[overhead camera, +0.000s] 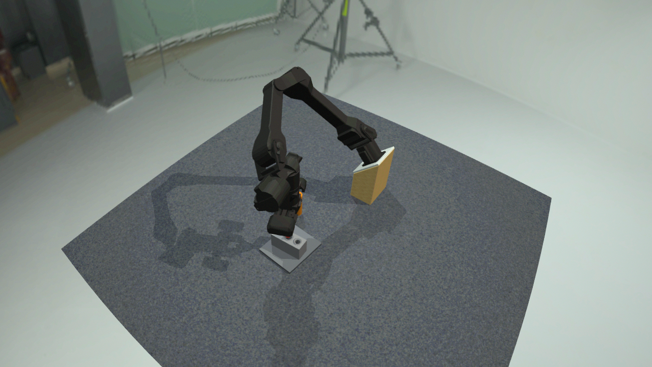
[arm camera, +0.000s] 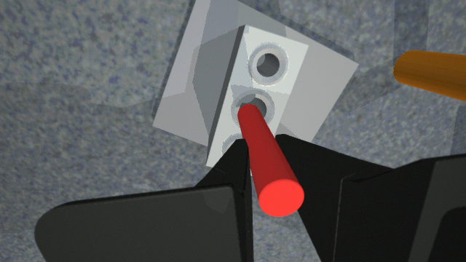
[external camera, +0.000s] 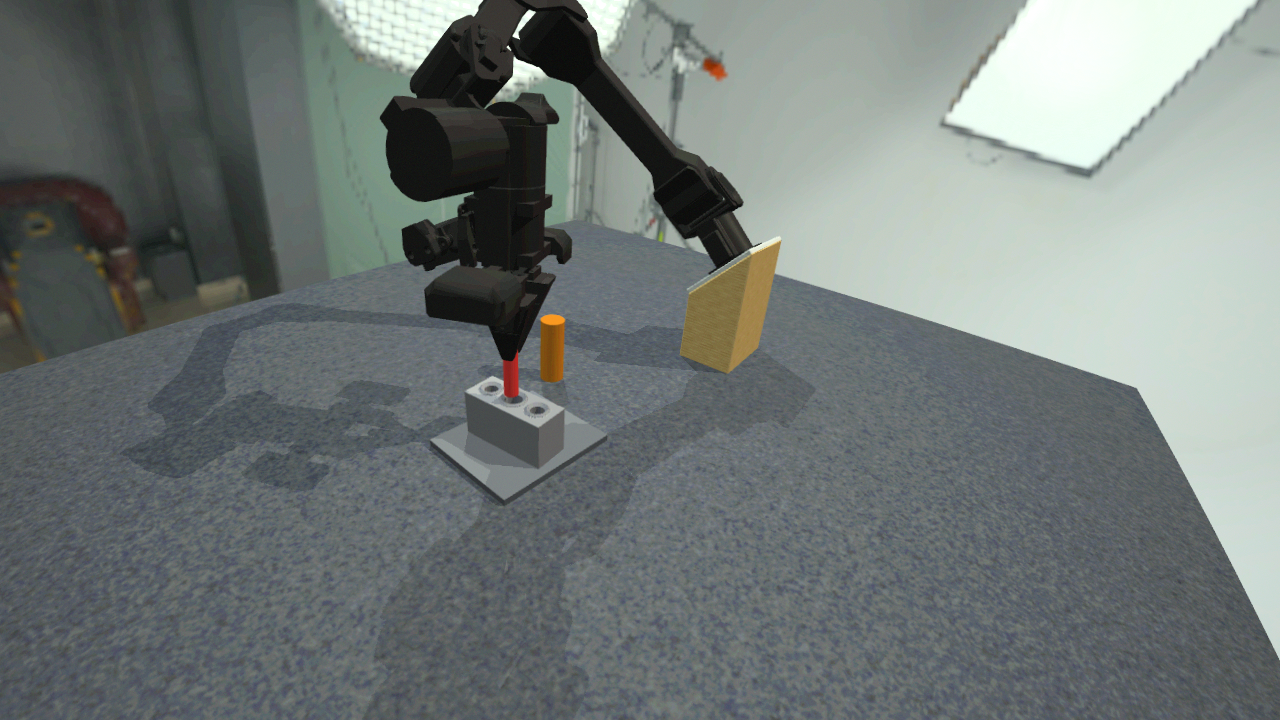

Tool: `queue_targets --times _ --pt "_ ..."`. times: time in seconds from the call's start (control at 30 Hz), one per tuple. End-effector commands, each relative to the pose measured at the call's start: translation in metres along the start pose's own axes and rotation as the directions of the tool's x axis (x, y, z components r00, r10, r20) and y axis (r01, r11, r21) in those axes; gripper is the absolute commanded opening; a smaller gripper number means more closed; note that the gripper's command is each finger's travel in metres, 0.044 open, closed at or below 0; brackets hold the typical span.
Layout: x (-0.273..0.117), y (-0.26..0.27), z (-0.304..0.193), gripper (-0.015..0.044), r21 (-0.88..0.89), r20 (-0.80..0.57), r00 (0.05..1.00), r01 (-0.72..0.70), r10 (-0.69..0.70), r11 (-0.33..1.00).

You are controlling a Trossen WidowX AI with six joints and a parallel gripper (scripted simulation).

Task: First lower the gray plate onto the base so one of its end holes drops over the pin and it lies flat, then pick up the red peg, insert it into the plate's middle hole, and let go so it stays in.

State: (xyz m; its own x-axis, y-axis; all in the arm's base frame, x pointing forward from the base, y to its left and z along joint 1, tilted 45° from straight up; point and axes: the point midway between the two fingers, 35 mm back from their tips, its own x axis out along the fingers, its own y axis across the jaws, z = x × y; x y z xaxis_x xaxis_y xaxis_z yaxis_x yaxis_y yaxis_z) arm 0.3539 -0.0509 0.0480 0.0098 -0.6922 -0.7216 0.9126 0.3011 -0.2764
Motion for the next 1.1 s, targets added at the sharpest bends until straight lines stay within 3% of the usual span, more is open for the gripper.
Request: queue_targets --times 0.0,1.07 --pt "0.0084 -0.0041 -0.0005 0.0 -0.008 0.003 1.0 0.013 -0.013 1.0" --pt "0.011 -0.0032 -0.0003 0.0 -0.002 0.001 1.0 0.007 -0.007 1.0"
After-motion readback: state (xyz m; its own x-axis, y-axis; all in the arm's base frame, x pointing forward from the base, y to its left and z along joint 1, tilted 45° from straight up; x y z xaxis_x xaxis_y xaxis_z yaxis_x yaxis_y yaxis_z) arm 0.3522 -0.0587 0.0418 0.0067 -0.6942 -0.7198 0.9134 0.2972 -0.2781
